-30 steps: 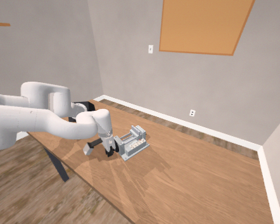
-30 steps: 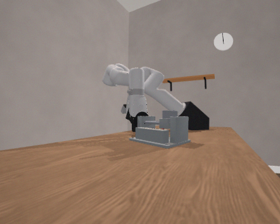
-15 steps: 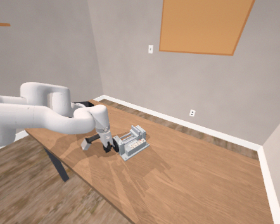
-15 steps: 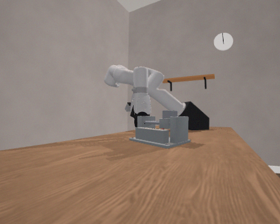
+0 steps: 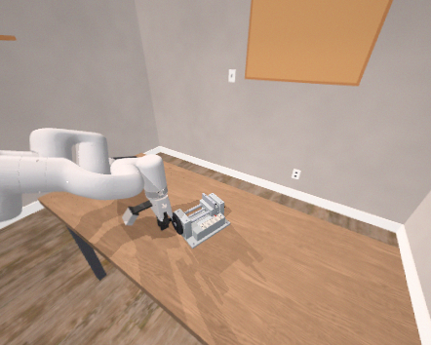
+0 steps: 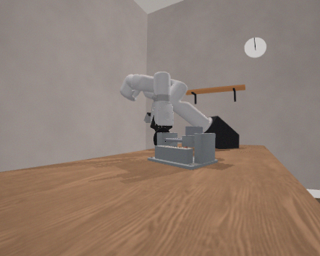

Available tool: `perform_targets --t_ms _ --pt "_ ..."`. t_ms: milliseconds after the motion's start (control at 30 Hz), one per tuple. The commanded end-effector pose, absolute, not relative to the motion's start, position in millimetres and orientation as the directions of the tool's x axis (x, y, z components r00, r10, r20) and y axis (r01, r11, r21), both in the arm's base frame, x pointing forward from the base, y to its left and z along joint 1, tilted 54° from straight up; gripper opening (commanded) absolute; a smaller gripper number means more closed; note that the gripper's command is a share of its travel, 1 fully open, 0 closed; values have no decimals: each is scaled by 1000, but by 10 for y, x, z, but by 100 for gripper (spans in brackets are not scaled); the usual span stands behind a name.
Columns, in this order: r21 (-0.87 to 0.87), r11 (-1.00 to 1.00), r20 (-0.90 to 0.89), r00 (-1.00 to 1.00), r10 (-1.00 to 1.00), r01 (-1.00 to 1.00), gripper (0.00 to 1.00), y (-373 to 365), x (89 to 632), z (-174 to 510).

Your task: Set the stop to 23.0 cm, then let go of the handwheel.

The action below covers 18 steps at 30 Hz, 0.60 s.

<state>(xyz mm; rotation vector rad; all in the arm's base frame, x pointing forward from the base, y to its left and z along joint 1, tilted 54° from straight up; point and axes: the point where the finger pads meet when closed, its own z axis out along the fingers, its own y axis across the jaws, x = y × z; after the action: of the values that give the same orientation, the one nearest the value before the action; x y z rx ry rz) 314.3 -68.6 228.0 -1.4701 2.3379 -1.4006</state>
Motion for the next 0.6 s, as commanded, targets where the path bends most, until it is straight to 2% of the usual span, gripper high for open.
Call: perform_targets --t_ms 0,567 --pt "-705 139 394 -547 -738 -695 6 -616 3113 2358" --pt "-705 139 394 -547 -738 -695 6 -519 3211 2676"
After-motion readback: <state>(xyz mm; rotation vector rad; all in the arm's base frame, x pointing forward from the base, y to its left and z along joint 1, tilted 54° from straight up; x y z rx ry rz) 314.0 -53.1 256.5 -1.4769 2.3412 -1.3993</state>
